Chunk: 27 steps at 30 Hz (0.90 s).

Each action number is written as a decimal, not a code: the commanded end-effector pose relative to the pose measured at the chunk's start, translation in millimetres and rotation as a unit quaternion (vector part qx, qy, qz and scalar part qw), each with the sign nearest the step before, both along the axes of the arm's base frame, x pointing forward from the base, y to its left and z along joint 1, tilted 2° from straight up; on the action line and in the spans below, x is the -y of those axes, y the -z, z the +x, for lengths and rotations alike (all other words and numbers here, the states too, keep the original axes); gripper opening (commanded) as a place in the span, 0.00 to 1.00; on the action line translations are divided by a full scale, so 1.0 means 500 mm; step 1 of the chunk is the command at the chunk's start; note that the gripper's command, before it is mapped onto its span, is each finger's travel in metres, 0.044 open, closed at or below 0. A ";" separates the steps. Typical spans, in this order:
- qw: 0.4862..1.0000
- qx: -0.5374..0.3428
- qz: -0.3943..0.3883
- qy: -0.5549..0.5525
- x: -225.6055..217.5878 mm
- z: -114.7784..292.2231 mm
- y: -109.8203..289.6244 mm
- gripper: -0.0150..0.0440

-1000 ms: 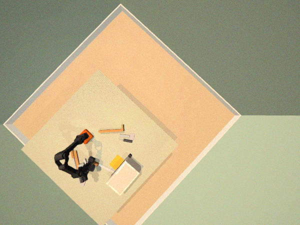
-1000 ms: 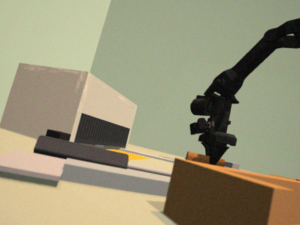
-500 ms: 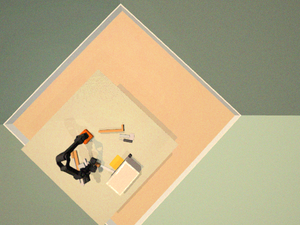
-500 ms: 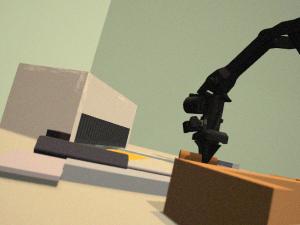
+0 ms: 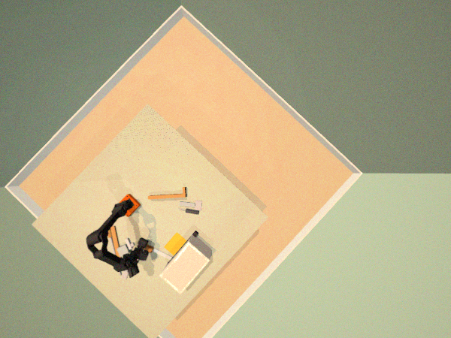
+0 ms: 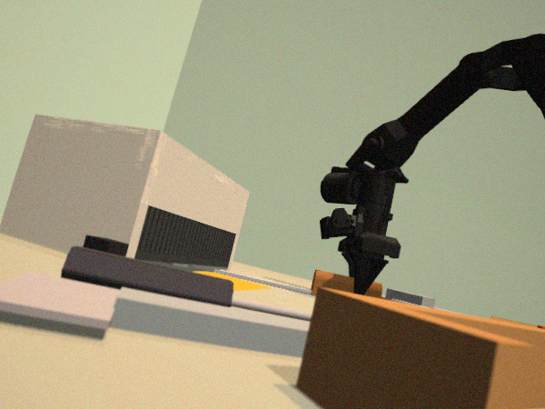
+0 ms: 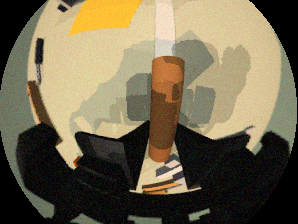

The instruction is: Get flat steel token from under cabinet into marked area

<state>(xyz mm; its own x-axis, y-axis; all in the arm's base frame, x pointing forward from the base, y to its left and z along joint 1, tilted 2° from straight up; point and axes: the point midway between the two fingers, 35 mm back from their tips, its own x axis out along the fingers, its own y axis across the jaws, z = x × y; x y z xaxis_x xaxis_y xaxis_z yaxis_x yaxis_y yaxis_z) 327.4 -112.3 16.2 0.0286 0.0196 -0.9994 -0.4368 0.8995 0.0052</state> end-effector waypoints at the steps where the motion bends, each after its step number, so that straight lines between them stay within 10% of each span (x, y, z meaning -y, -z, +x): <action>1: 1.000 -0.001 -0.002 0.001 -0.005 0.012 -0.001 0.25; 27: 1.000 0.001 -0.001 0.001 -0.032 0.072 -0.005 0.25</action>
<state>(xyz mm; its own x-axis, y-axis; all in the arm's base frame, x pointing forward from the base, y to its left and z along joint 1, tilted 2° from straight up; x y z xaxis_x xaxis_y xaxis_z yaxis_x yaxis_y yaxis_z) 358.9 -98.2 18.2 0.0305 0.0204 -0.9993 -0.4371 0.8994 0.0050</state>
